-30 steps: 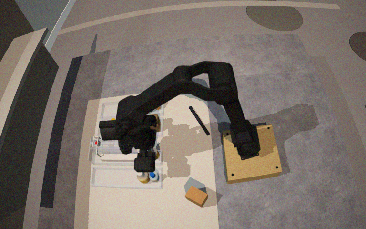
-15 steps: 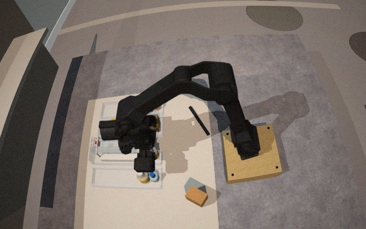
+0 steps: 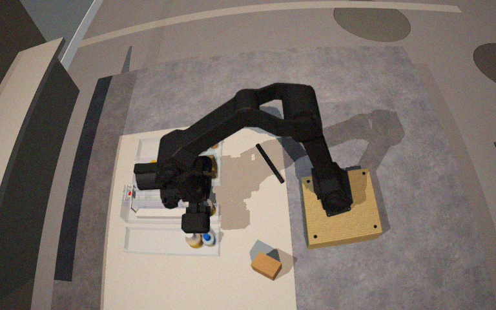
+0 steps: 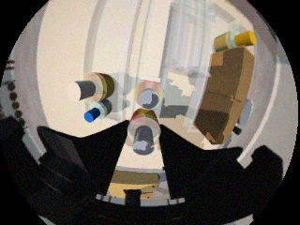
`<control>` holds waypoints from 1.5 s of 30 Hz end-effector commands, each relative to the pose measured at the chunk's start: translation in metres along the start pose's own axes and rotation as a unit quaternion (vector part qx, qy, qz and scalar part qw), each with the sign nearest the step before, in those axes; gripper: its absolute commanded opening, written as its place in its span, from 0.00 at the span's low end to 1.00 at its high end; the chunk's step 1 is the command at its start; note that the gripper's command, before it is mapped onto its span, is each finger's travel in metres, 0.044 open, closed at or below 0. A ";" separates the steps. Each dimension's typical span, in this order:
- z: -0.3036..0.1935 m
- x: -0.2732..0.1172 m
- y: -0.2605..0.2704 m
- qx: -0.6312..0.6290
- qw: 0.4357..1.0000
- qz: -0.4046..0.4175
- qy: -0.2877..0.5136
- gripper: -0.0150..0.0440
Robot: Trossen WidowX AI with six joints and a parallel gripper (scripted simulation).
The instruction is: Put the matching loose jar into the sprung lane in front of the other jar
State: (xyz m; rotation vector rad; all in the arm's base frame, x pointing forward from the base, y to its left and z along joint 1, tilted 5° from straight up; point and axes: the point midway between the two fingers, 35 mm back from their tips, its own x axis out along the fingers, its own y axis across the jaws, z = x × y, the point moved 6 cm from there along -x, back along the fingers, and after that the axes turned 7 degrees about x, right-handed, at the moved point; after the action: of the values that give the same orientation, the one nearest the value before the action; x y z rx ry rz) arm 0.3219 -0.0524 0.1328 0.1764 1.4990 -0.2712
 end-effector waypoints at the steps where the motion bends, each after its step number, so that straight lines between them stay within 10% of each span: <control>1: 0.006 -0.003 0.001 0.000 1.000 0.002 -0.014 0.25; 45: 0.012 -0.003 0.001 0.000 1.000 0.002 -0.014 0.25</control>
State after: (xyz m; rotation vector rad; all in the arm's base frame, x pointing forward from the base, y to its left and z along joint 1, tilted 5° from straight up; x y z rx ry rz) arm 0.3263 -0.0531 0.1320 0.1765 1.5016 -0.2713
